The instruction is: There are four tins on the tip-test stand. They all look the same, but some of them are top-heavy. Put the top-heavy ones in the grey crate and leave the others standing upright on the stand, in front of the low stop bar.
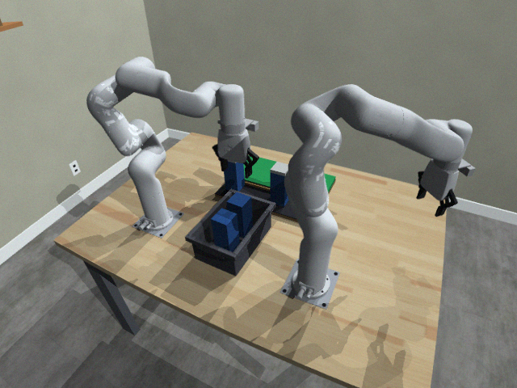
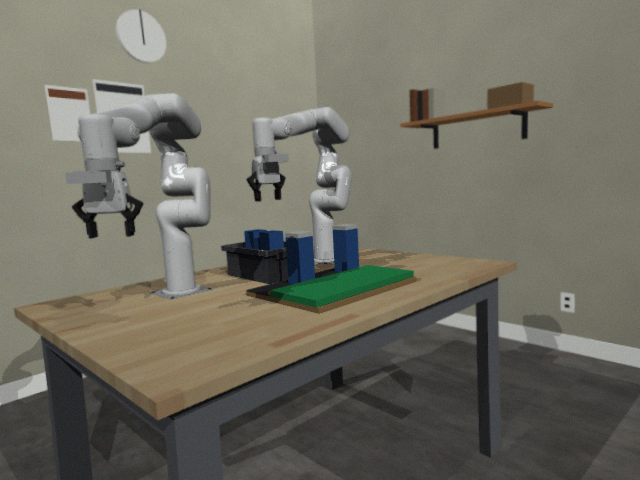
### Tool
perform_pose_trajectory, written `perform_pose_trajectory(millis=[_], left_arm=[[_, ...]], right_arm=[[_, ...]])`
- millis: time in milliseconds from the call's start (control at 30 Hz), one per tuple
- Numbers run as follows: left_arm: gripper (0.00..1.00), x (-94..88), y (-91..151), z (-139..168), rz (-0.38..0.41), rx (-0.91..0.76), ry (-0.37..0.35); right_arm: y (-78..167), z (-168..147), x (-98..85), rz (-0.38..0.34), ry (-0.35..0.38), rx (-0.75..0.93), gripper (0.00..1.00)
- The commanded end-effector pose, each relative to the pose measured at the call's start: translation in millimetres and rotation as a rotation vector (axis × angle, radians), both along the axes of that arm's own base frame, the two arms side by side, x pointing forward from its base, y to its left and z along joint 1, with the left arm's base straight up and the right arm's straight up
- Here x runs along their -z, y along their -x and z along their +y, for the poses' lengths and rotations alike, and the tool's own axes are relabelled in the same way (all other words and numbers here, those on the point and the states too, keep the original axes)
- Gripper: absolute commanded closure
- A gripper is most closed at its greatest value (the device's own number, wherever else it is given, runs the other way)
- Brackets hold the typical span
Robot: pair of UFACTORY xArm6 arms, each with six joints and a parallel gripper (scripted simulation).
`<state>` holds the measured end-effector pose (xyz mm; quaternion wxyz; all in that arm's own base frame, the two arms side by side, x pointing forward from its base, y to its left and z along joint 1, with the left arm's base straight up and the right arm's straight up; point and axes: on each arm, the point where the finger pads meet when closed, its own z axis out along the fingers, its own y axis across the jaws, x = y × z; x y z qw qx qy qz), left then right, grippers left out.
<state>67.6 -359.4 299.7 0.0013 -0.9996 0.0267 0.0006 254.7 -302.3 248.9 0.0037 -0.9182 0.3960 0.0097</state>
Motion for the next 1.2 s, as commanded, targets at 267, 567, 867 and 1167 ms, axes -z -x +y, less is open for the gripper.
perform_pose_trajectory(millis=[267,567,867,1167], left_arm=[[0.00,-43.5,0,0,0.001,-0.001,0.002],[0.00,-60.2,0,0,0.001,-0.001,0.002],[0.00,-60.2,-17,29,0.001,-0.002,0.003],[0.00,-60.8,-35,58,0.000,-0.004,0.003]], right_arm=[[-1,-1,-1.5,-0.003,0.003,0.000,0.00],[-1,-1,-1.5,-0.003,0.003,0.000,0.00],[-1,-1,-1.5,-0.003,0.003,0.000,0.00],[-1,-1,-1.5,-0.003,0.003,0.000,0.00]])
